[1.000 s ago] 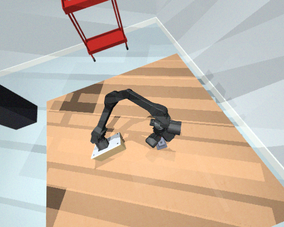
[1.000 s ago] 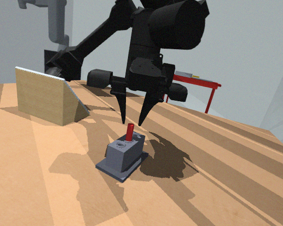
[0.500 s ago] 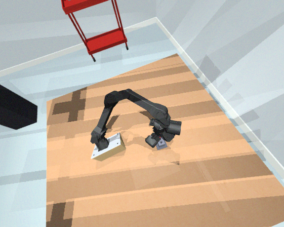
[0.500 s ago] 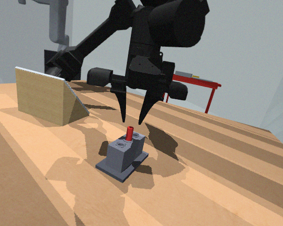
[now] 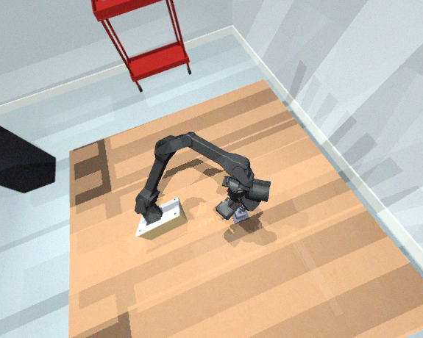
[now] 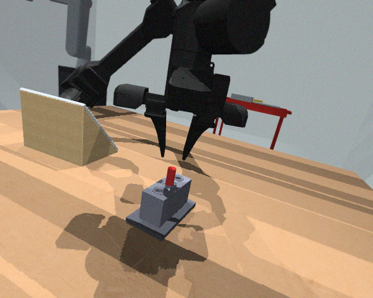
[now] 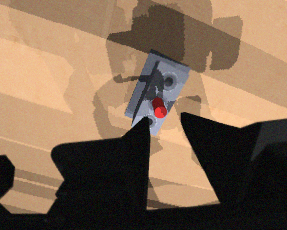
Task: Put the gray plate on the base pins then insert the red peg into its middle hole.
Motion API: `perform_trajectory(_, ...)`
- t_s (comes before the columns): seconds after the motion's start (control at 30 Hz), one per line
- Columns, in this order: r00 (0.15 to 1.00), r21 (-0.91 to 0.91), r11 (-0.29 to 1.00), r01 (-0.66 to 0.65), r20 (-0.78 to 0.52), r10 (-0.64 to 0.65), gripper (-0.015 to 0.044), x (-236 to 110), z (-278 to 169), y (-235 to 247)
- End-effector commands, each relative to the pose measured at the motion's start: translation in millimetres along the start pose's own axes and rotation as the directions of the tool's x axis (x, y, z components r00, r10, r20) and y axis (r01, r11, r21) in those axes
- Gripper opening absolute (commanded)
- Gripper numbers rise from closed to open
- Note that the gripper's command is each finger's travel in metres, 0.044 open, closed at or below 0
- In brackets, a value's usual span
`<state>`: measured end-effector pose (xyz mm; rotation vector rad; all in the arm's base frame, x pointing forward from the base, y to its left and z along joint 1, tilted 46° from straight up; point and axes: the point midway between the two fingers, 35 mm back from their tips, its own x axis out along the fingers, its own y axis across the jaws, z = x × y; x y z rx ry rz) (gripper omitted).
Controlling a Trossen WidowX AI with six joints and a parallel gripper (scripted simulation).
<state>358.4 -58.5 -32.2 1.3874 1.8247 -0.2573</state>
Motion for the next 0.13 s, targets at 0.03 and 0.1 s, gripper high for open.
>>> perform_trajectory(0.03,1.0,-0.008,1.0,0.0,0.005,0.0,0.015,-4.2,-0.2,-0.1)
perform_trajectory(0.1,1.0,-0.008,1.0,0.0,0.005,0.0,0.015,-5.1,-0.1,-0.3)
